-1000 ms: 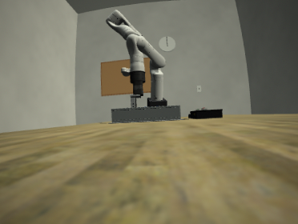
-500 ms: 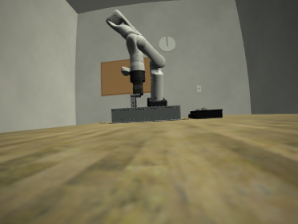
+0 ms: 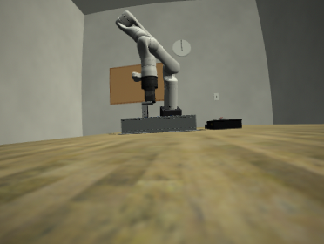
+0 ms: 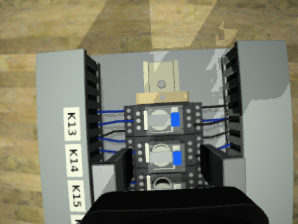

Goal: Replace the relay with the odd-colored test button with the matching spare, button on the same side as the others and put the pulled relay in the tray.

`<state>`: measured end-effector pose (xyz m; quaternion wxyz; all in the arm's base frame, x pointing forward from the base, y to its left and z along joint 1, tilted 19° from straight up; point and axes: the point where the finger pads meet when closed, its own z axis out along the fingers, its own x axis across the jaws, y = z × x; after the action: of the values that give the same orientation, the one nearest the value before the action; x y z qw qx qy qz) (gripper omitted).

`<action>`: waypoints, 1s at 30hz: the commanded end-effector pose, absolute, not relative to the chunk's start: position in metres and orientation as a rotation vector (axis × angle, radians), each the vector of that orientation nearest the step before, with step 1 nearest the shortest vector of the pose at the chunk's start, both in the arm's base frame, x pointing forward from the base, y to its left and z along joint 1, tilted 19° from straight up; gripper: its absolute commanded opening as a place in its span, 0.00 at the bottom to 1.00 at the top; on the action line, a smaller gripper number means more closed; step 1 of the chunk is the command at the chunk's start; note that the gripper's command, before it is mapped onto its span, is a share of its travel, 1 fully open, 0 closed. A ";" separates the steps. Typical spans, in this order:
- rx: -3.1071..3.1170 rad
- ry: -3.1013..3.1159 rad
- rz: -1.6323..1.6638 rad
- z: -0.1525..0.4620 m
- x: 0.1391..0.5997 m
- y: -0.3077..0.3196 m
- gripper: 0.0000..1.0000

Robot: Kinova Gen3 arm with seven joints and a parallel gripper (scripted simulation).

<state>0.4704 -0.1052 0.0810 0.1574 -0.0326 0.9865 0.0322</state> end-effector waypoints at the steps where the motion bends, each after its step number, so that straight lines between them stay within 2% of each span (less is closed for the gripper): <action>1: -0.090 2.820 0.089 0.083 0.471 -0.107 1.00; 22: -0.090 2.820 0.089 0.126 0.456 -0.110 1.00; 30: -0.099 2.822 0.096 0.122 0.457 -0.107 1.00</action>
<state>0.4572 -0.1055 0.1221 0.1568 -0.0356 0.9864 0.0340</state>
